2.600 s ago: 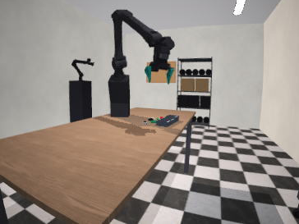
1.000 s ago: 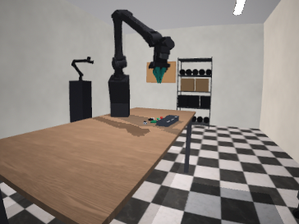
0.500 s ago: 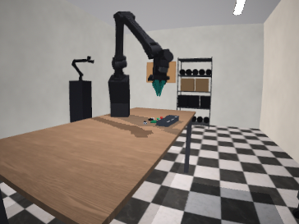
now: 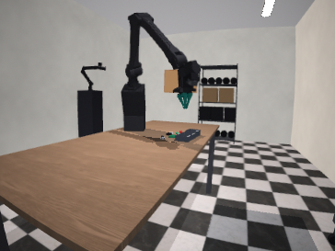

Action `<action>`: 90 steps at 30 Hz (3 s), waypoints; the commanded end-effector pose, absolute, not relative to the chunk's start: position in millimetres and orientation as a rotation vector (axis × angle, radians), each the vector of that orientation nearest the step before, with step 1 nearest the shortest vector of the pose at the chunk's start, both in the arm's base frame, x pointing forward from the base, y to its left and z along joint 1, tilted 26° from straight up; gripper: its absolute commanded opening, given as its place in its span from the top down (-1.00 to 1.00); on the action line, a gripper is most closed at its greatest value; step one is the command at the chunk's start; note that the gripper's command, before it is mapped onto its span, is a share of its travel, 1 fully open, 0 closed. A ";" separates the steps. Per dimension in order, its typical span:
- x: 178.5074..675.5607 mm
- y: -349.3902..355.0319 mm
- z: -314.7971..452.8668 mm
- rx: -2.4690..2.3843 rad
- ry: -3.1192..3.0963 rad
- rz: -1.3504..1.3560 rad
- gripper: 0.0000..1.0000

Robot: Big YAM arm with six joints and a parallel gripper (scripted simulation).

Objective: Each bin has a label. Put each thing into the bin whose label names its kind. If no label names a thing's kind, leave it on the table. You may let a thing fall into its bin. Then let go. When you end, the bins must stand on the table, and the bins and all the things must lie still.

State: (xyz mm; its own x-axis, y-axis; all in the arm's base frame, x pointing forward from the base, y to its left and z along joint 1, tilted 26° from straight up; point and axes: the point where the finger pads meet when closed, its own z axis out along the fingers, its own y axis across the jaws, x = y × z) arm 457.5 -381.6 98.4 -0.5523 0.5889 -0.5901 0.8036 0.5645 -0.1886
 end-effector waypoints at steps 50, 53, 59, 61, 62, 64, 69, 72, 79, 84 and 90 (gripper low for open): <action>352.6 -82.7 -44.8 0.168 2.891 -0.621 0.84; 342.8 -72.2 -49.5 0.201 2.877 -0.614 0.84; 350.1 -82.7 -43.6 0.245 2.872 -0.614 0.84; 350.3 -80.6 -45.7 0.221 2.886 -0.616 0.84; 350.6 -78.8 -46.3 0.210 2.890 -0.616 0.84; 350.0 -80.3 -45.4 0.210 2.889 -0.617 0.84; 352.6 -84.3 -41.7 0.215 2.883 -0.617 0.84; 352.7 -82.9 -42.6 0.207 2.887 -0.617 0.84; 353.9 -84.7 -40.4 0.213 2.884 -0.617 0.84; 355.1 -85.0 -39.3 0.214 2.882 -0.616 0.84; 348.2 -80.9 -45.6 0.203 2.895 -0.617 0.84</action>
State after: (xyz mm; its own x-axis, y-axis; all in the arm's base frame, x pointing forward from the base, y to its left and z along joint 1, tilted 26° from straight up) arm 336.8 -81.2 -53.0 -0.9800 0.1004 -0.1720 0.1619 0.9043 -0.3951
